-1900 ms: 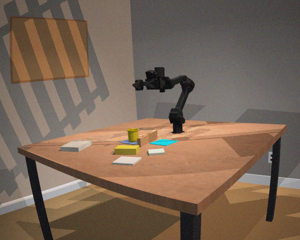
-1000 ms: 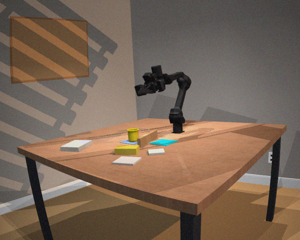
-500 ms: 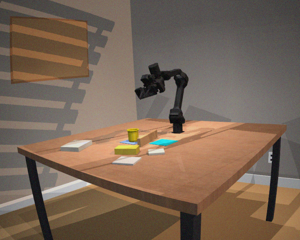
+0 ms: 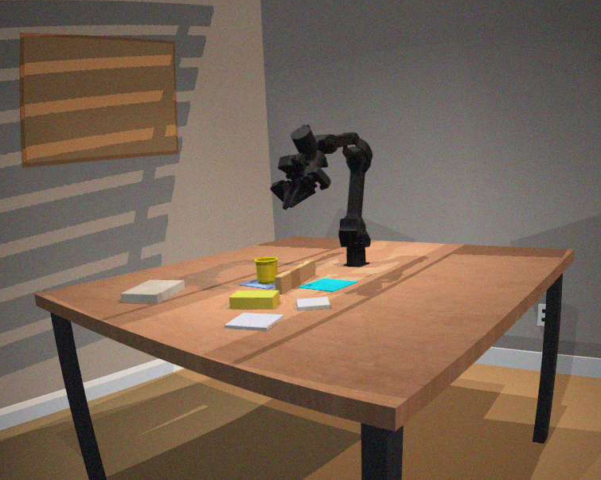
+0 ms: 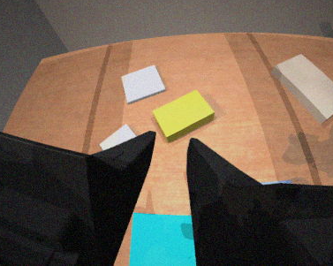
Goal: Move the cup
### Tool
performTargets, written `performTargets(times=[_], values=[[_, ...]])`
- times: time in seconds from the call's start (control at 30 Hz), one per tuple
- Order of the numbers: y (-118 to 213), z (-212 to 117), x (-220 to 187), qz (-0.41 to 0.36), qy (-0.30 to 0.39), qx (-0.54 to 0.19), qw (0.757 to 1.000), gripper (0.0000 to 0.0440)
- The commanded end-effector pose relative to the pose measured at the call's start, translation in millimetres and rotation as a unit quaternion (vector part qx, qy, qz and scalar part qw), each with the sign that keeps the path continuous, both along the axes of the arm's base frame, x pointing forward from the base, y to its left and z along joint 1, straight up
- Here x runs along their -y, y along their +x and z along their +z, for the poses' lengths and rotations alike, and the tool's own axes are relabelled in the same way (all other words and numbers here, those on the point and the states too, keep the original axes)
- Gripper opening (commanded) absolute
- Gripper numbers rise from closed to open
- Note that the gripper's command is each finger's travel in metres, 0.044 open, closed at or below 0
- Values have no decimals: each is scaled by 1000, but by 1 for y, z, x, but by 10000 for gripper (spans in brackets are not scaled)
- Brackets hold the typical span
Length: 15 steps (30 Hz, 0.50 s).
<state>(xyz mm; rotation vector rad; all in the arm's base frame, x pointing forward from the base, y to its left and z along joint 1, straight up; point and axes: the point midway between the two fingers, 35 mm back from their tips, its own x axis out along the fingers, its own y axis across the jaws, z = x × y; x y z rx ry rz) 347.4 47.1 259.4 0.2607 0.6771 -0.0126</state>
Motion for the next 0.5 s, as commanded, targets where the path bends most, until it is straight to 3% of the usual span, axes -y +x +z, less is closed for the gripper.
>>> performTargets(times=[0.0,0.47], values=[[1,-7,0,-7,-3,-34,999,99],[-2,-29,5,-13,-25,-143,989,129]])
